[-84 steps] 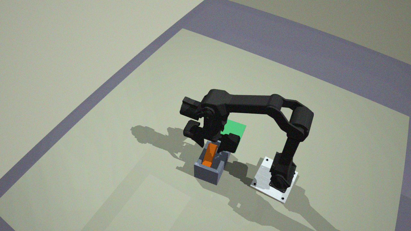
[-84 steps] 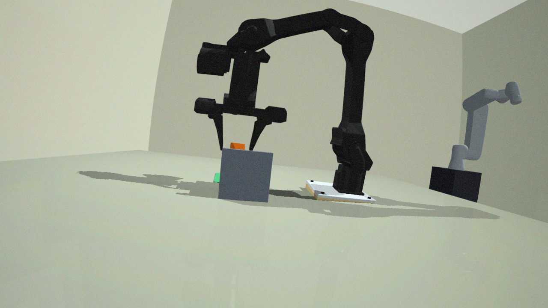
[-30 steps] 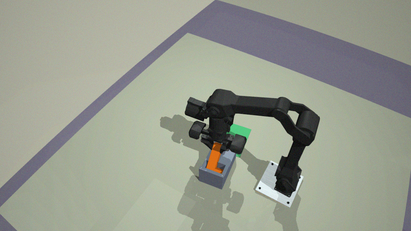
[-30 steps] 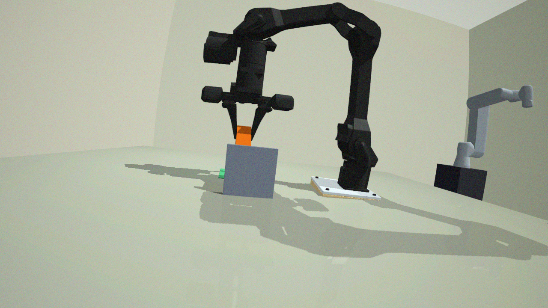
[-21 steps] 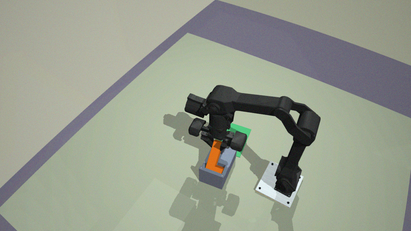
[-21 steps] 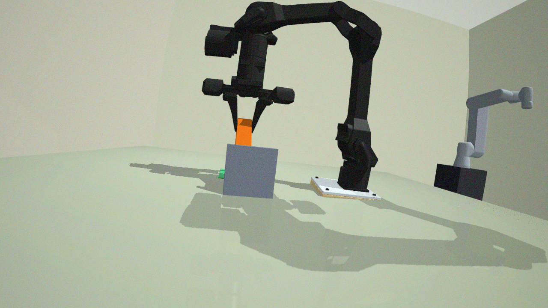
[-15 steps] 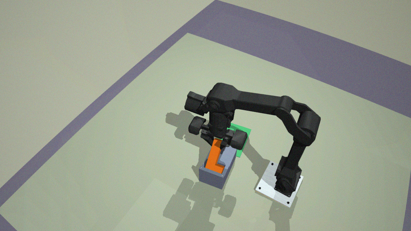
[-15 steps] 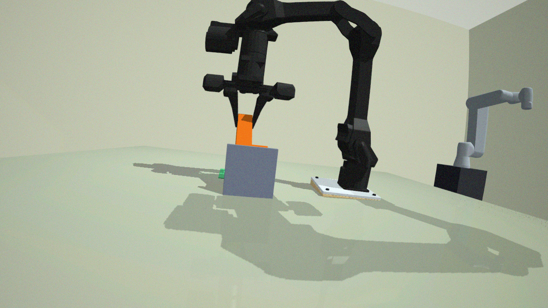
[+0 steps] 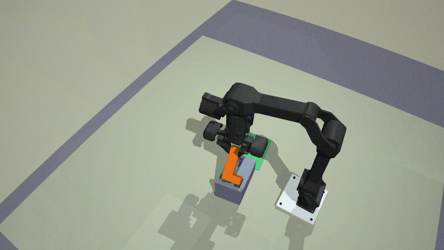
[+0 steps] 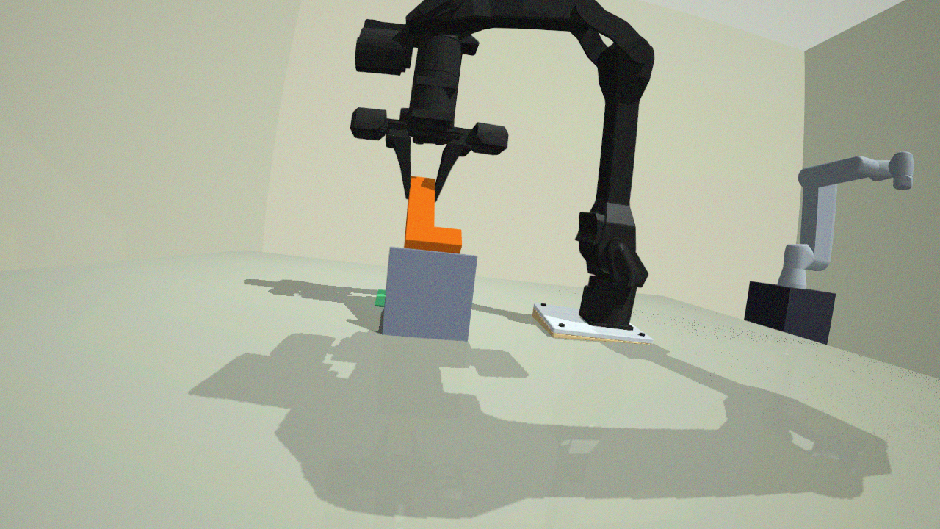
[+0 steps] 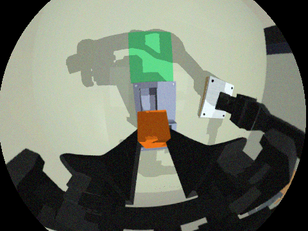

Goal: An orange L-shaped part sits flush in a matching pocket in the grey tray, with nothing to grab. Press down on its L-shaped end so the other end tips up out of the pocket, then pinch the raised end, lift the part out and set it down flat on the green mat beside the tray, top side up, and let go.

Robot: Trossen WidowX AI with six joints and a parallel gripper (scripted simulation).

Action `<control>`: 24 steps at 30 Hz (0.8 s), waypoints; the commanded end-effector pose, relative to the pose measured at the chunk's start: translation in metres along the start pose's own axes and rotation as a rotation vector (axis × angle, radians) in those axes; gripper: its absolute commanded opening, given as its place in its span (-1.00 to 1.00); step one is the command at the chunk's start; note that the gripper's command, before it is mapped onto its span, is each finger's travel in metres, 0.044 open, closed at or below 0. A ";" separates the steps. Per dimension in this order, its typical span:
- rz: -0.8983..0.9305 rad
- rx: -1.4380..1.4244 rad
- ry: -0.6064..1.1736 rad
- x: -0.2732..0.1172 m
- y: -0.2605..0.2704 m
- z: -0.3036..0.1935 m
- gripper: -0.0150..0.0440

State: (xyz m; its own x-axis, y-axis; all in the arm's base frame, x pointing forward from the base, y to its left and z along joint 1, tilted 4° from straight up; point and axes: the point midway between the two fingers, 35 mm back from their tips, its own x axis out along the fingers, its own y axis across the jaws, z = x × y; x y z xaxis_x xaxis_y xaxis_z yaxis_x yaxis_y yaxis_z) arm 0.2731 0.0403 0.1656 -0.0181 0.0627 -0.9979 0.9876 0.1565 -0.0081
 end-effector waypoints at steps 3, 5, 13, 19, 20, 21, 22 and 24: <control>0.003 -0.005 0.004 -0.008 0.000 0.000 -0.49; 0.003 -0.005 0.004 -0.007 0.000 0.000 -0.49; 0.003 -0.005 0.004 -0.013 0.000 0.002 -0.49; 0.003 -0.005 0.002 -0.010 -0.001 0.021 -0.49; 0.003 -0.005 0.002 -0.010 -0.001 0.026 -0.49; 0.003 -0.005 0.001 -0.010 -0.001 0.030 -0.49; 0.003 -0.005 0.001 -0.009 -0.002 0.034 -0.49; 0.003 -0.005 0.000 -0.009 -0.002 0.043 -0.49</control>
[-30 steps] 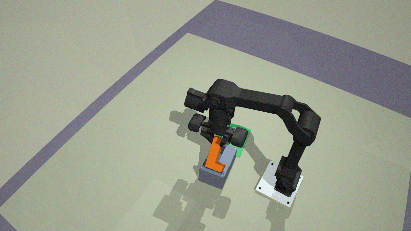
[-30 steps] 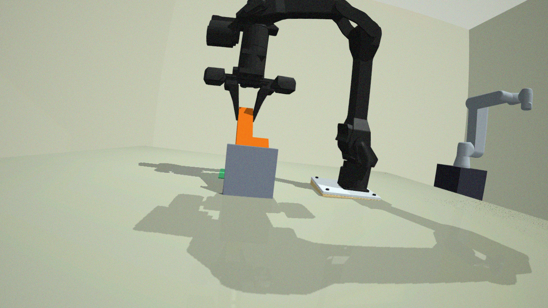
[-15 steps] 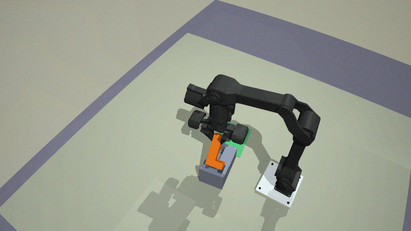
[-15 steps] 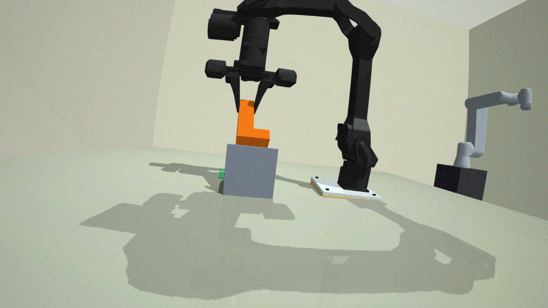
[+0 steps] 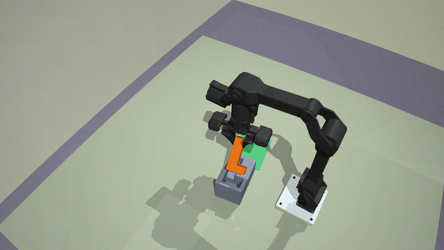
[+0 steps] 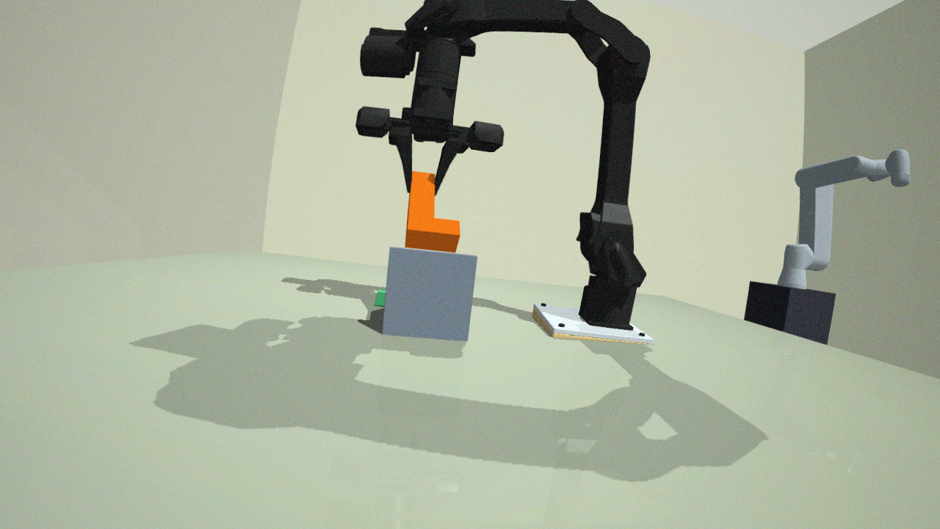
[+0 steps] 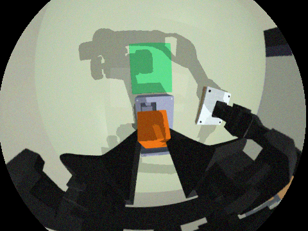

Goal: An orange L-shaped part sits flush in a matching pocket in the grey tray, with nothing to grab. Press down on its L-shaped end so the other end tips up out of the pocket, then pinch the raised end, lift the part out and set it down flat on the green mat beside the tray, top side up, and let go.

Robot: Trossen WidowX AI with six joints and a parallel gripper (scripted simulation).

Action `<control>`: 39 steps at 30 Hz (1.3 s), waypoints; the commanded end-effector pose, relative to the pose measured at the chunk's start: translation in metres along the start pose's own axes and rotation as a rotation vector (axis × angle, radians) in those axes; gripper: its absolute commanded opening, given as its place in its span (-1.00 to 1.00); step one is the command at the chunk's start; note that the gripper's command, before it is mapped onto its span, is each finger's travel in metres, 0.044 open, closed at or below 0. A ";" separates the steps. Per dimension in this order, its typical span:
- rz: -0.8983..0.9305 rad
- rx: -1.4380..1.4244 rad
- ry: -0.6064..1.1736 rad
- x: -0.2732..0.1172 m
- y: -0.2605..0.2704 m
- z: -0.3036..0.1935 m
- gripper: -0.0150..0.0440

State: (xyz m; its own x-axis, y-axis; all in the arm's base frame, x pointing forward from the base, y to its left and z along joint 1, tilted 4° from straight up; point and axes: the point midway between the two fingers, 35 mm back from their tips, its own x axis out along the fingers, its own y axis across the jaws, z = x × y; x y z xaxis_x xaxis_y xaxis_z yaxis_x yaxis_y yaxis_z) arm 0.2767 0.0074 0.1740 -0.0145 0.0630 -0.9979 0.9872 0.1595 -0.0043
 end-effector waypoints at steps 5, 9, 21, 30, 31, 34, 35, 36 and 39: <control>-0.001 -0.001 -0.001 0.002 -0.003 0.032 -0.49; -0.001 -0.001 -0.002 0.002 -0.005 0.049 -0.49; -0.002 -0.001 -0.006 0.001 -0.010 0.103 -0.49; -0.002 -0.001 -0.008 0.001 -0.013 0.133 -0.49; -0.002 -0.001 -0.008 0.001 -0.013 0.133 -0.49; -0.002 -0.001 -0.008 0.004 -0.013 0.133 -0.49; -0.002 -0.001 -0.008 0.005 -0.013 0.133 -0.49; -0.002 -0.001 -0.008 0.006 -0.013 0.133 -0.49; -0.002 -0.001 -0.008 0.011 -0.013 0.133 -0.49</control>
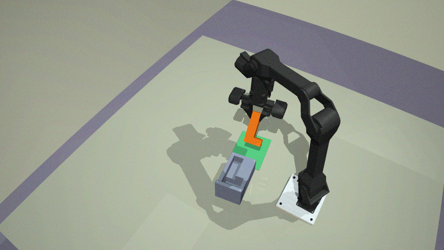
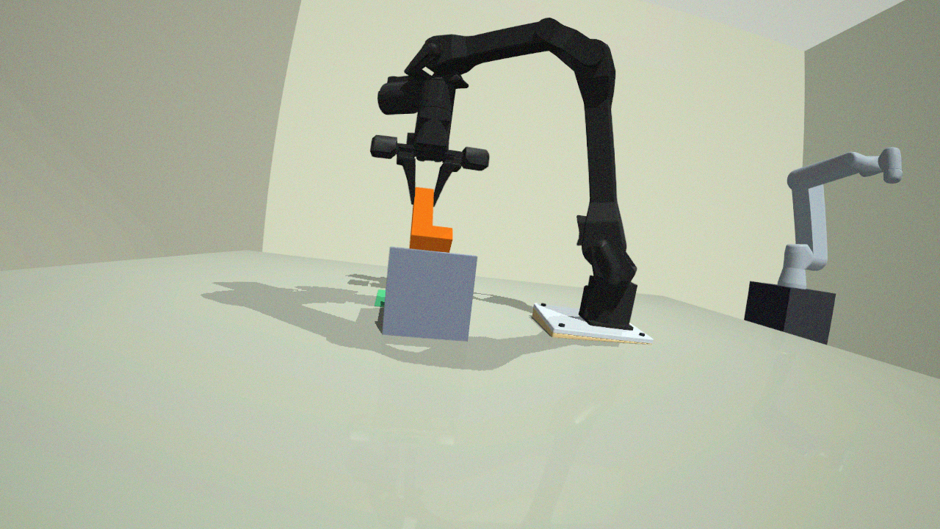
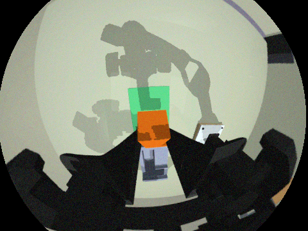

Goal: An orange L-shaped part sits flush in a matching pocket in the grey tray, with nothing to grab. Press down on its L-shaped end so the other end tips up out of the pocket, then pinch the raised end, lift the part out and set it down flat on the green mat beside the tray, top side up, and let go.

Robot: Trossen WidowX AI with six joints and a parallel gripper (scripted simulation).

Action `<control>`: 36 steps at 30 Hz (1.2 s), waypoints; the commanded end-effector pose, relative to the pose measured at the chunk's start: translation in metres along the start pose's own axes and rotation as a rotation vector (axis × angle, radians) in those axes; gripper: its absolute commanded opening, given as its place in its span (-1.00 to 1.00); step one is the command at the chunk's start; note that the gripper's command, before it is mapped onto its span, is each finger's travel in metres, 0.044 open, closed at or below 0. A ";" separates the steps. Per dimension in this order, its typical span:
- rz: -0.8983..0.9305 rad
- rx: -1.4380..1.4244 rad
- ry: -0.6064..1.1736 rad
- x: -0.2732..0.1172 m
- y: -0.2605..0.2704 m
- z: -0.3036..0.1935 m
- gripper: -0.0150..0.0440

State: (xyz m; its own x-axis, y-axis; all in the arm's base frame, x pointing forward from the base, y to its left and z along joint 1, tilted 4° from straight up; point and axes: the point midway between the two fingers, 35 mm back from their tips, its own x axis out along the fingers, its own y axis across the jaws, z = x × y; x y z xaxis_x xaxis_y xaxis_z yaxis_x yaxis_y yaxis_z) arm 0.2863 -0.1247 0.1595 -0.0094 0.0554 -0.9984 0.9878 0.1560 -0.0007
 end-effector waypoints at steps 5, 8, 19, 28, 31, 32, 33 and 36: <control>-0.006 -0.004 0.000 0.013 -0.001 0.000 -0.49; -0.006 -0.004 0.000 0.018 -0.001 0.000 -0.49; -0.006 -0.004 0.000 0.035 -0.001 0.000 -0.49; -0.006 -0.004 0.000 0.049 -0.001 0.000 -0.49; -0.006 -0.004 0.000 0.054 -0.001 0.000 -0.49; -0.006 -0.004 0.000 0.055 -0.001 0.000 -0.49; -0.006 -0.004 0.000 0.057 -0.001 0.000 -0.49; -0.006 -0.004 0.000 0.061 -0.001 0.000 -0.49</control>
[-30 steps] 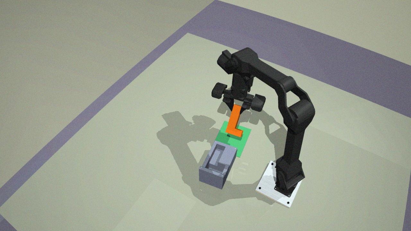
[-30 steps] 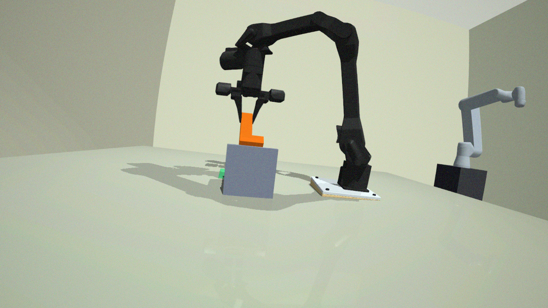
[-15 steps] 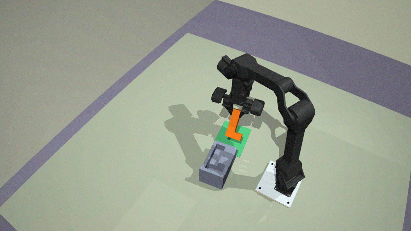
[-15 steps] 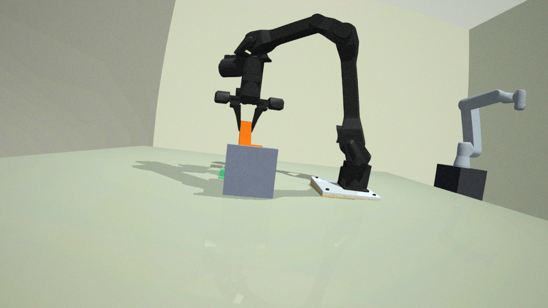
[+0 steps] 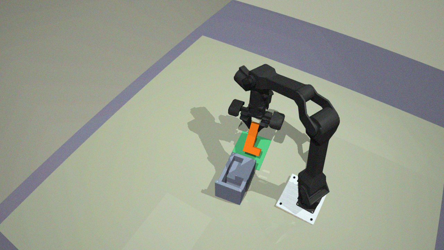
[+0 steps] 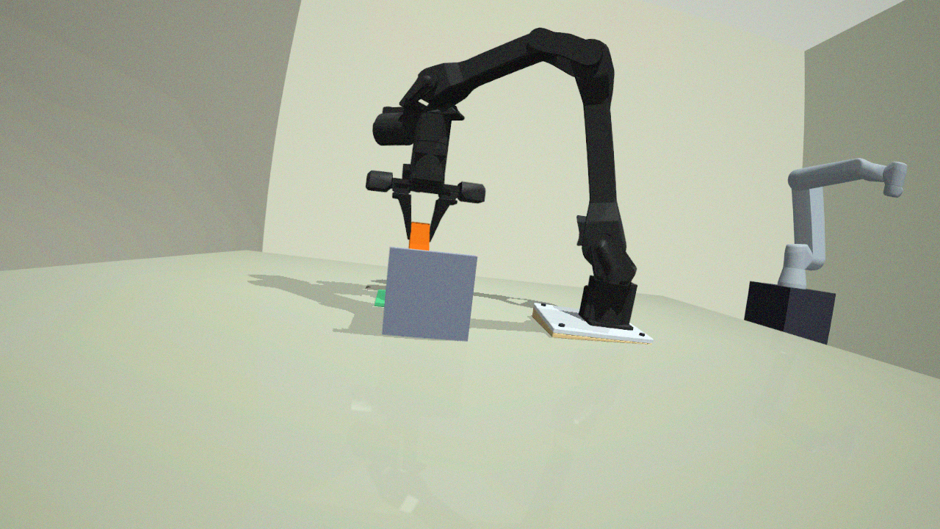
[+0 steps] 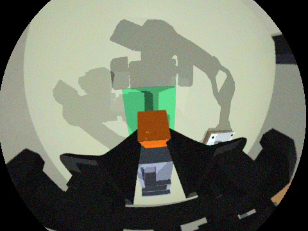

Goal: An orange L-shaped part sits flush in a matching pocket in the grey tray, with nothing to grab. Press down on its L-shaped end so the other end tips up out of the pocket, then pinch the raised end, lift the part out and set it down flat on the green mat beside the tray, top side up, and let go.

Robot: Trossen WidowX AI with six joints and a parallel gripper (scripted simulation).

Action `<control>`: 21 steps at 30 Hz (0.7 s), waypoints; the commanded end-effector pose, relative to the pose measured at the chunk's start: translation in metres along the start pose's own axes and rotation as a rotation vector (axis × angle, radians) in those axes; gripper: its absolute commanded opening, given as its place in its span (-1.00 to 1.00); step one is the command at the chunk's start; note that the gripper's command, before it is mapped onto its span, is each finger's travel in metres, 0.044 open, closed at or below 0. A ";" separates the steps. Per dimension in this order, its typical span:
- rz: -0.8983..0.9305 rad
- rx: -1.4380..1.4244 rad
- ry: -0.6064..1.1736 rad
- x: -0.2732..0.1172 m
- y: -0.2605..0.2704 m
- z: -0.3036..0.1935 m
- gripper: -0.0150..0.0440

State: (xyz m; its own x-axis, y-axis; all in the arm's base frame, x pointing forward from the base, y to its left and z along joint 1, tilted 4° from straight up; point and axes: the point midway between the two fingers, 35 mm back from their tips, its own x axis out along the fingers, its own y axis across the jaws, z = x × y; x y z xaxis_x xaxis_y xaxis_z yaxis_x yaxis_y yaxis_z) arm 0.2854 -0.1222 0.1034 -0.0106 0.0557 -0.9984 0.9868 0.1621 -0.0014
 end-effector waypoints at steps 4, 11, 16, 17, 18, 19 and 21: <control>-0.005 0.002 0.000 0.012 -0.001 0.000 -0.49; -0.005 0.002 0.000 0.021 -0.001 0.000 -0.49; -0.005 0.002 0.000 0.022 -0.001 0.000 -0.49; -0.005 0.002 0.000 0.022 -0.001 0.000 -0.49; -0.005 0.002 0.000 0.022 -0.001 0.000 -0.49; -0.005 0.002 0.000 0.022 -0.001 0.000 -0.49; -0.005 0.002 0.000 0.022 -0.001 0.000 -0.49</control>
State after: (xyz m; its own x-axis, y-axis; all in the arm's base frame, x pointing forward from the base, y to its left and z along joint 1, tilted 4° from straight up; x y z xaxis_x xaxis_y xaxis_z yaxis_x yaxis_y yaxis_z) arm 0.2838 -0.1206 0.0825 -0.0146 0.0573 -0.9982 0.9863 0.1647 -0.0049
